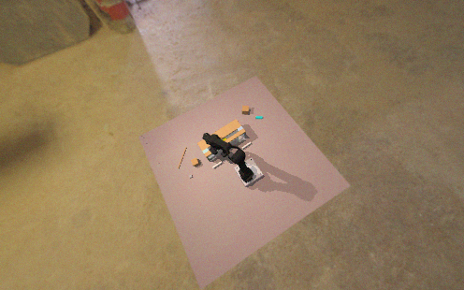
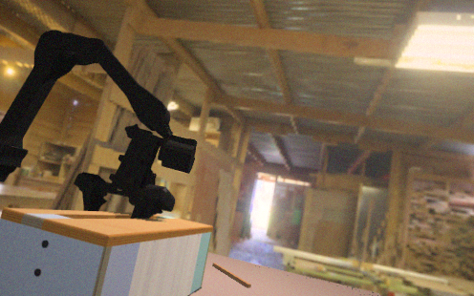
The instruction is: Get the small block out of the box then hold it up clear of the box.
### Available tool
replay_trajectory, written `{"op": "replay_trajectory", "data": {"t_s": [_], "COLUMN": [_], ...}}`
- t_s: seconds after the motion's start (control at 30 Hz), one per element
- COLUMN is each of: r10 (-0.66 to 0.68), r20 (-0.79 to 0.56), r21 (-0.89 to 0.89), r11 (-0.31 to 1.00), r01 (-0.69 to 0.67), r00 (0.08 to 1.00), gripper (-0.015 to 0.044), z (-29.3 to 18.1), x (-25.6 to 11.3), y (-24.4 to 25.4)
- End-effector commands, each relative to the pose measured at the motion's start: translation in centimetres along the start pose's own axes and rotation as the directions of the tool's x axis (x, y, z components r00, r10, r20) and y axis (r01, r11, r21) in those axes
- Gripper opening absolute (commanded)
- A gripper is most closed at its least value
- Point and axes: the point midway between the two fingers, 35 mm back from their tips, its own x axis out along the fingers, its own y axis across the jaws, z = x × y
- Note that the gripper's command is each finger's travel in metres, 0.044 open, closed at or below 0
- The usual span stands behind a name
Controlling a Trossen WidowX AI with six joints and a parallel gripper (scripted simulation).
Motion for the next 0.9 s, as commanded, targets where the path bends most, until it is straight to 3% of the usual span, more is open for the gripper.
{"op": "replay_trajectory", "data": {"t_s": [0.0,0.87], "r10": [0.012,0.003], "r20": [-0.008,-0.005], "r21": [-0.008,-0.002], "r11": [1.000,1.000], "r01": [-0.012,-0.003], "r00": [1.000,1.000], "gripper": [0.0400,0.0400], "z": [0.2,-4.5], "x": [0.8,1.8], "y": [0.3,0.1]}}
